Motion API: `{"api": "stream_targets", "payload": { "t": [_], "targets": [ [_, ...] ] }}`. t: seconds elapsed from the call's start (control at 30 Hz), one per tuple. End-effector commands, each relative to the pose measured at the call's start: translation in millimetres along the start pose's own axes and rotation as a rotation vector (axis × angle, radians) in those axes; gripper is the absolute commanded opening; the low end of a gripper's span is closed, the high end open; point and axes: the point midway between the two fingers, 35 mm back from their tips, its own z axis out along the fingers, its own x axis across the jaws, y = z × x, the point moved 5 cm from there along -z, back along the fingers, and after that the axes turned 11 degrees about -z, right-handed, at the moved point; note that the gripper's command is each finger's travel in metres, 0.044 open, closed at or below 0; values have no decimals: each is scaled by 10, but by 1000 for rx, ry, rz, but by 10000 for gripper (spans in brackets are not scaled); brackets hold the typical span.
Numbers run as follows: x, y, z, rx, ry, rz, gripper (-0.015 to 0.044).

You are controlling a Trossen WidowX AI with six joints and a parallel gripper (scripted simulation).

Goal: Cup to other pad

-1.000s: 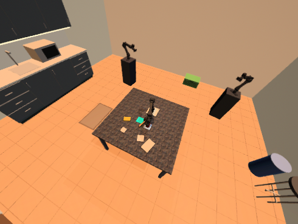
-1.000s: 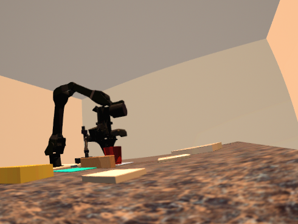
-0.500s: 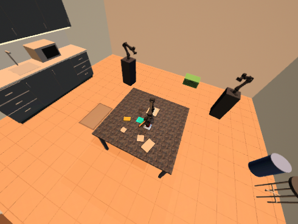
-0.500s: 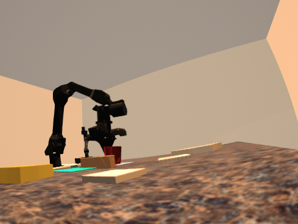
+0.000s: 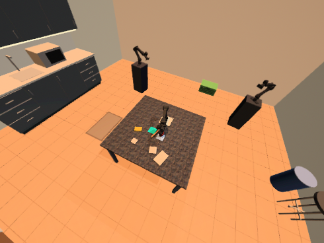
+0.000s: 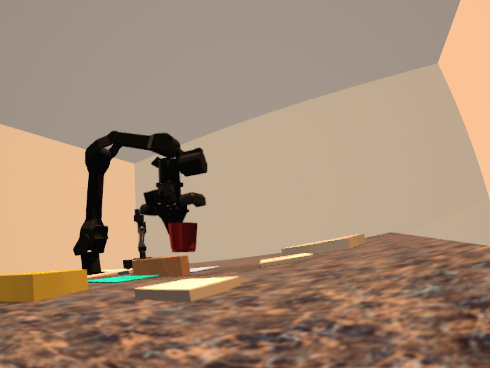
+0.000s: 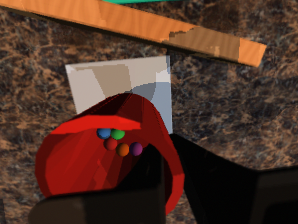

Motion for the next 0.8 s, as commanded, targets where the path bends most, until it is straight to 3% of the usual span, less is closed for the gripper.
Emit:
{"api": "stream_targets", "payload": {
  "t": [0.0,0.77],
  "targets": [
    [-6,-1,-145,-2,14,5,0],
    [-48,-13,-151,1,10,0,0]
  ]
}}
